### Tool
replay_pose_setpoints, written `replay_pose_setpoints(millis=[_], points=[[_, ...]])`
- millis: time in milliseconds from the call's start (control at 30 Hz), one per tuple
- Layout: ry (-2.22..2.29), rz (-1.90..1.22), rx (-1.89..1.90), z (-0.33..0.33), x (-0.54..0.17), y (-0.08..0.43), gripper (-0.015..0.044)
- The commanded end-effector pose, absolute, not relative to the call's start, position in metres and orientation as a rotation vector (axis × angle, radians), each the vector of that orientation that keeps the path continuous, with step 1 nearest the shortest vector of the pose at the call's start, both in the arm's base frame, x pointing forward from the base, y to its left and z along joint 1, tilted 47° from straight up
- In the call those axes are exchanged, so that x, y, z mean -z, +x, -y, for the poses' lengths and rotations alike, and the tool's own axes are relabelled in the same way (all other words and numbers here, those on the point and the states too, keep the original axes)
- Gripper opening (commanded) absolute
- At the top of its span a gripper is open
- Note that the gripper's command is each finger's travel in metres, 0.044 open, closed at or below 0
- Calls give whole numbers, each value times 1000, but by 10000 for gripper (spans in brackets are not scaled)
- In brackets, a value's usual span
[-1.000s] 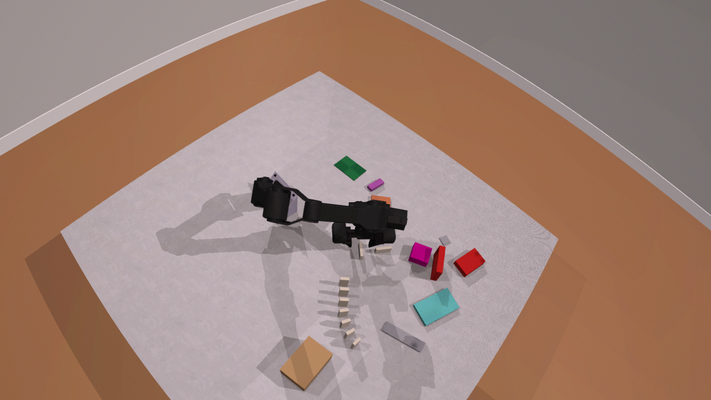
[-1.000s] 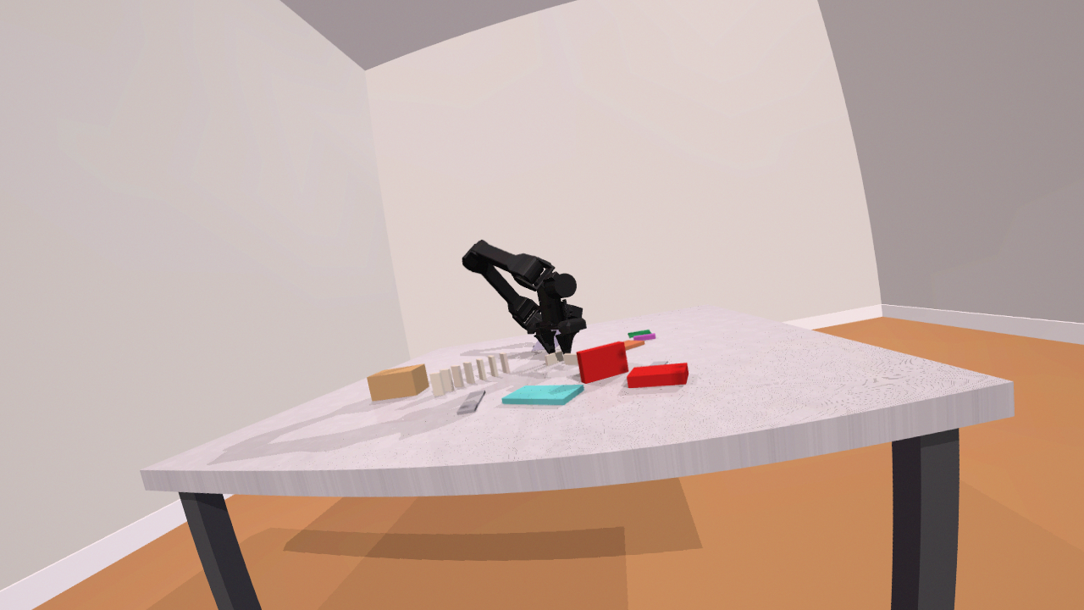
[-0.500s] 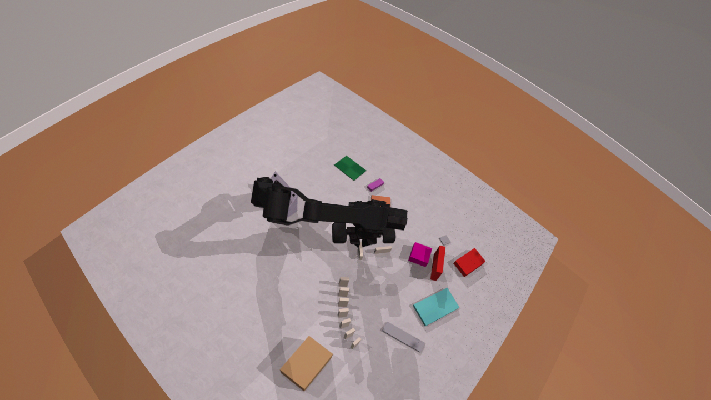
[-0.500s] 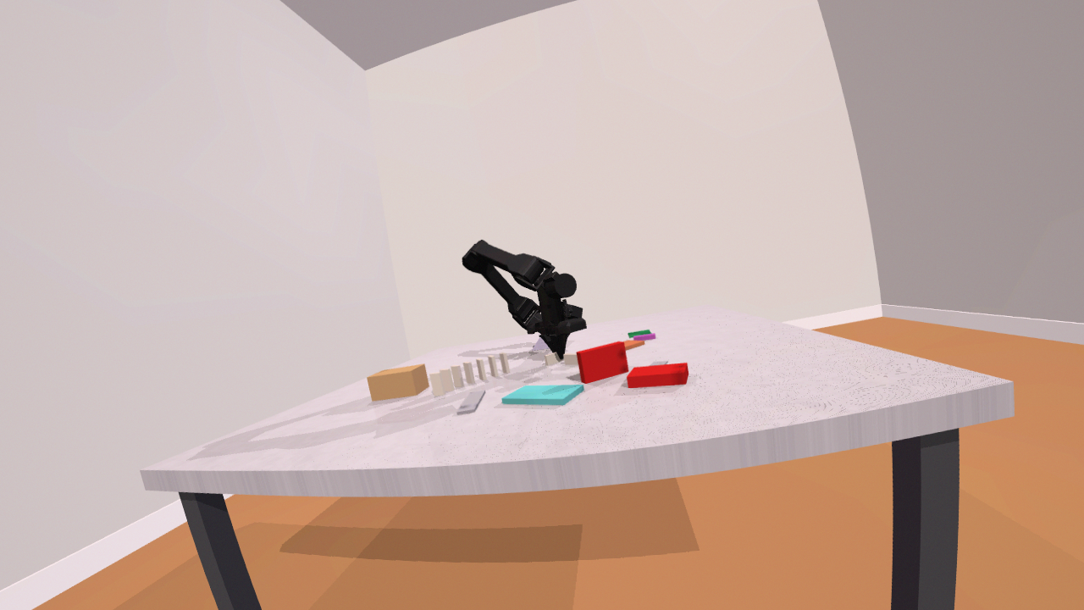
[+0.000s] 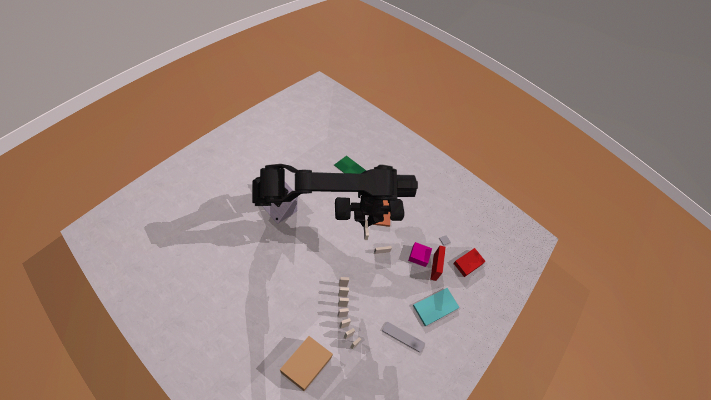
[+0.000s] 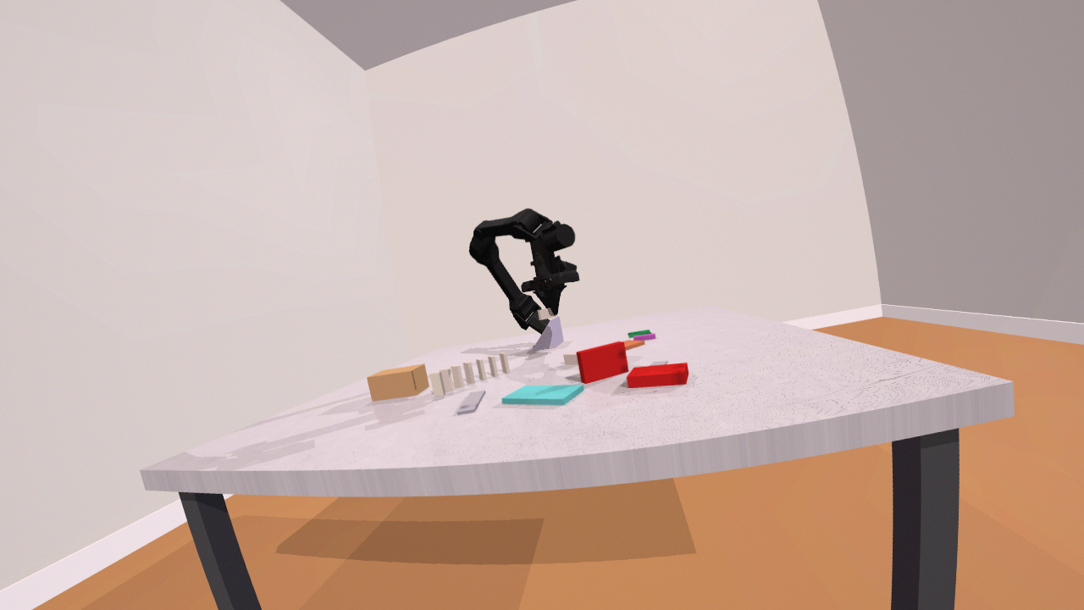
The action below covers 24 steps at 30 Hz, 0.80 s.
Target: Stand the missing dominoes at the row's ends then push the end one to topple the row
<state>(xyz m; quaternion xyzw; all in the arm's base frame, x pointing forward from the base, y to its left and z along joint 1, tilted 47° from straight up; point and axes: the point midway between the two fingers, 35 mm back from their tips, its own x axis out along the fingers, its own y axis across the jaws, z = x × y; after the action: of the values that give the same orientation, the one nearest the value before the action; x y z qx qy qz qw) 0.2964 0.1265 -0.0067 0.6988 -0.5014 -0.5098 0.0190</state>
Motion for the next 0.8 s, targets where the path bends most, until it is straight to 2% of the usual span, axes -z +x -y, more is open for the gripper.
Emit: replay_pose_setpoints(millis=[0,267,500,633,767], points=[[2224,1743,1521,-116,-11,295,24],[2481,2818,766,-50,-96,268,24],[2278,3600,-390,3,-144,225,24],[1947,3829,-1117,25,-159,202,24],[1923,3837,-1161,26,-159,200,24]])
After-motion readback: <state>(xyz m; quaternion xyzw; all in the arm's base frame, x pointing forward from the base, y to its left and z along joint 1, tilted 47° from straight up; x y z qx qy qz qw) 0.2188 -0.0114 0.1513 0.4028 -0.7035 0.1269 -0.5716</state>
